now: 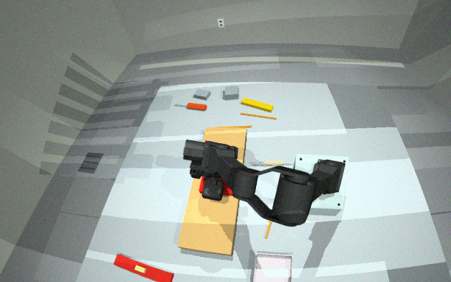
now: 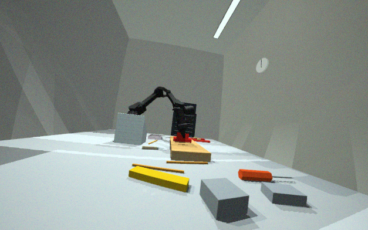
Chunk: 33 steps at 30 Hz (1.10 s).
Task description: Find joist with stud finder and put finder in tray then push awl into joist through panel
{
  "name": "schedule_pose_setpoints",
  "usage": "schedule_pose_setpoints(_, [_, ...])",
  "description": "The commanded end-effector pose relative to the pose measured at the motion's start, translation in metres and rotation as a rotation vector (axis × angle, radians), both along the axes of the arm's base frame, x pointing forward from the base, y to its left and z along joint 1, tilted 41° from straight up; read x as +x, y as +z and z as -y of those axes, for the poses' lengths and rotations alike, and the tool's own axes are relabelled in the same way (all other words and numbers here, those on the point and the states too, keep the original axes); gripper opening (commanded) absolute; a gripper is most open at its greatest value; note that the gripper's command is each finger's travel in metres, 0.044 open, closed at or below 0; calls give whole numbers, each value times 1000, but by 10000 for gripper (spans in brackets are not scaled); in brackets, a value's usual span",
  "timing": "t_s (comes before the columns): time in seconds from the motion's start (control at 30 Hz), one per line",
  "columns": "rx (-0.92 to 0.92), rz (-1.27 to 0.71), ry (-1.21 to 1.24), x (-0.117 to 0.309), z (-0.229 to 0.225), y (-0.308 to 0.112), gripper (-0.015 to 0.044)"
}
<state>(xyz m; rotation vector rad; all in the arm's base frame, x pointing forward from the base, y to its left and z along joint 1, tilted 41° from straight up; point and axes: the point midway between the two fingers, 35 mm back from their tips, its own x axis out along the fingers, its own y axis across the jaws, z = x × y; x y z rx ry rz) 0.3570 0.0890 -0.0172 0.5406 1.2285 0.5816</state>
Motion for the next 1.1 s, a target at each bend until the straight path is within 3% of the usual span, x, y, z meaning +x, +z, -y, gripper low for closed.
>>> schedule_pose_setpoints(0.0, [-11,1,-2,2,8,-7,0])
schedule_pose_setpoints(1.07, [-14,3,-2,10,61,-53,0])
